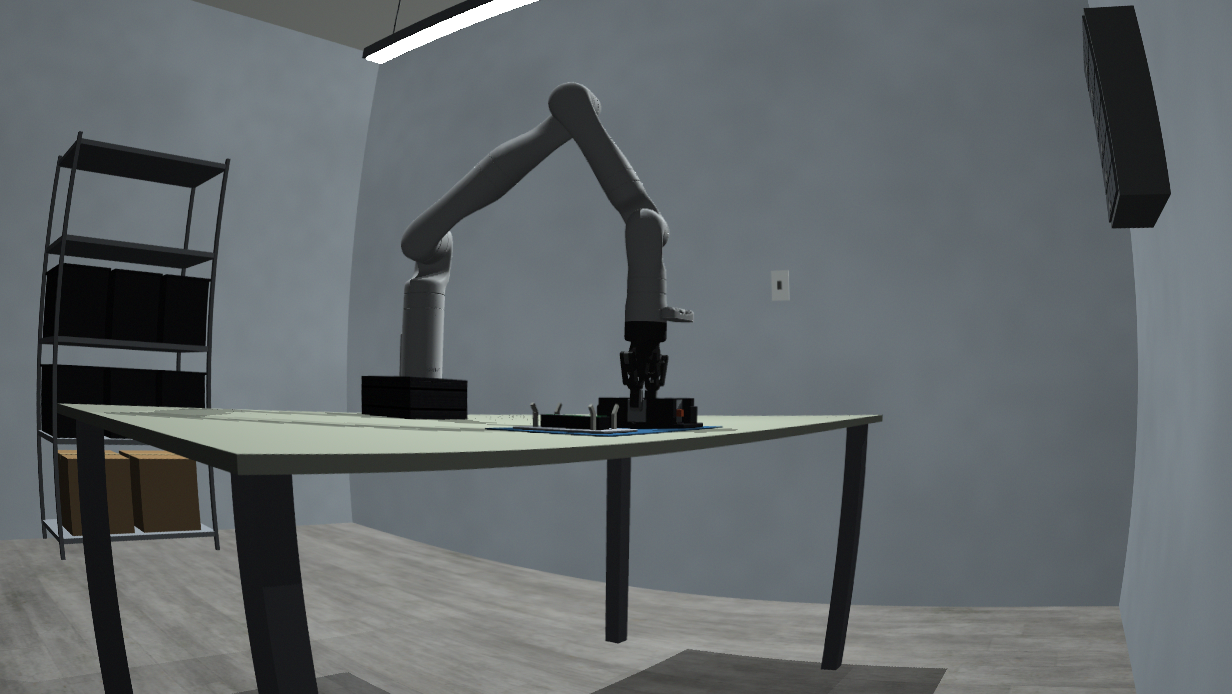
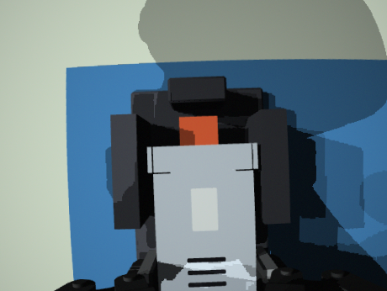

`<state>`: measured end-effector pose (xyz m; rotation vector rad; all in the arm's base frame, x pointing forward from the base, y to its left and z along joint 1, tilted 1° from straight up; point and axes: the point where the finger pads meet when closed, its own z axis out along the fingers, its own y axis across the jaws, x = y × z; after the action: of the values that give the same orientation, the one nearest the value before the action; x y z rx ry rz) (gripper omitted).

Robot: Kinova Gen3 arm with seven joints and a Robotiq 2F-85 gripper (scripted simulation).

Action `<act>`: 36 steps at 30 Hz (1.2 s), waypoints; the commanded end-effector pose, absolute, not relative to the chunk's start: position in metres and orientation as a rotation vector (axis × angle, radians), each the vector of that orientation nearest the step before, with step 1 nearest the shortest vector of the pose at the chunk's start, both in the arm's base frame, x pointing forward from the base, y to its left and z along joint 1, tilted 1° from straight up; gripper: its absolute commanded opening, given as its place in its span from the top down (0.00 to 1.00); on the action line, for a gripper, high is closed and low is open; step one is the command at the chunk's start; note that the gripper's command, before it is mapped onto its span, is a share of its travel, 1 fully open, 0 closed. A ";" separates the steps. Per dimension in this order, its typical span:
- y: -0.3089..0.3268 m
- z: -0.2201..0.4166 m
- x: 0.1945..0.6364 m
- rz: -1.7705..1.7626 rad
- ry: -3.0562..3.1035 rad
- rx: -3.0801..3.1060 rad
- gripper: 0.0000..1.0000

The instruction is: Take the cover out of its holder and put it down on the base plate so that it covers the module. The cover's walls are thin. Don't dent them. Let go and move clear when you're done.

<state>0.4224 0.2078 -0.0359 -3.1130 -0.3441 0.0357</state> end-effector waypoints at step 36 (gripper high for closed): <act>0.207 0.004 0.423 0.033 -0.344 -3.113 0.99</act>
<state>0.4219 0.2069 0.0034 -3.1132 -0.3442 0.0364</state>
